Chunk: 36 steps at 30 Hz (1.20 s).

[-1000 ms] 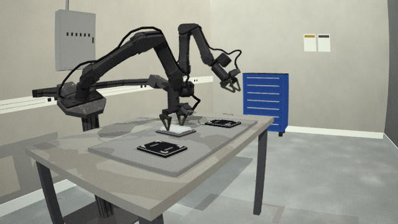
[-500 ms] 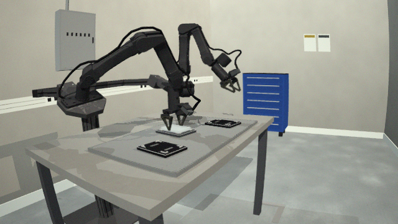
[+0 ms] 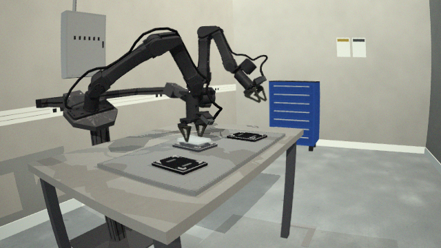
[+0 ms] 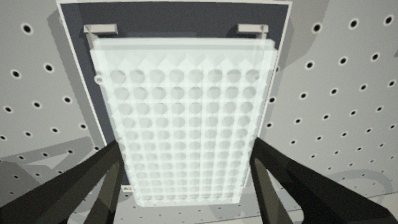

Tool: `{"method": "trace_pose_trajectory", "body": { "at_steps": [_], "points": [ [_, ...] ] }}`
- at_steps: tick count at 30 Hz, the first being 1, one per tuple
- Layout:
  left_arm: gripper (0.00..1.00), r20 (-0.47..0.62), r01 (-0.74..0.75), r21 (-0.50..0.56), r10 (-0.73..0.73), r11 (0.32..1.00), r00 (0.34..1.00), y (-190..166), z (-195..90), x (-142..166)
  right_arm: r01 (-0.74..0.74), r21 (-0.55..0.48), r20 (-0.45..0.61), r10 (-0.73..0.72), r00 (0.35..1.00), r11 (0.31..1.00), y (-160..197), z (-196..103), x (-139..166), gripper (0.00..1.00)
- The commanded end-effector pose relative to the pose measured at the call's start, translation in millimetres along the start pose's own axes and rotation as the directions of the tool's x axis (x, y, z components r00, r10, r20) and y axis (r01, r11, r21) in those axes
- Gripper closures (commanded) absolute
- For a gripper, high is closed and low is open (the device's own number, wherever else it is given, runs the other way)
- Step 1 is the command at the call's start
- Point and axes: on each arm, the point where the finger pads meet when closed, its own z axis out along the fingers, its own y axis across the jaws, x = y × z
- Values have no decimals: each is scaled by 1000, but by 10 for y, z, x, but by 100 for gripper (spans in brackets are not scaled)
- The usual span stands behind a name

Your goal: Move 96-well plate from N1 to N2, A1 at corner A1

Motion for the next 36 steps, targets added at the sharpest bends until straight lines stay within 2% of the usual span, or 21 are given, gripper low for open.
{"method": "trace_pose_trajectory", "body": {
  "at_steps": [1, 6, 11, 13, 20, 26, 28, 31, 36],
  "points": [
    [0, 32, -11, 3, 11, 1000, 999, 6, -1, -95, 2, -19, 25, -2, 1000, 1000, 72, -396, -21, 21],
    [0, 50, -22, -9, 22, 1000, 999, 25, 17, -157, 26, -37, 23, -25, 999, 999, 67, -357, -38, 21],
    [0, 40, -40, -7, 41, 999, 998, -85, 29, -73, 39, -72, 28, -37, 999, 997, 4, -348, -168, 21],
    [0, 46, -61, 8, 60, 998, 997, -221, 45, -71, 55, -77, 31, -52, 998, 995, -129, -346, -270, 21],
    [0, 72, -194, 165, 184, 967, 980, -1237, -12, 121, 81, -61, 24, -79, 997, 995, -970, -327, -757, 21],
    [0, 118, -310, 317, 287, 897, 951, -2071, -311, 389, 72, -48, 18, -71, 997, 996, -1524, -317, -1066, 21],
    [0, 118, -310, 317, 287, 897, 951, -2071, -311, 389, 72, -48, 18, -71, 997, 996, -1524, -317, -1066, 21],
    [0, 162, -376, 405, 340, 833, 926, -2514, -587, 562, 61, -42, 18, -60, 998, 997, -1771, -315, -1204, 21],
    [0, 234, -468, 500, 406, 729, 883, -2993, -1035, 855, 50, -22, 7, -49, 999, 999, -2112, -315, -1350, 21]
  ]
}}
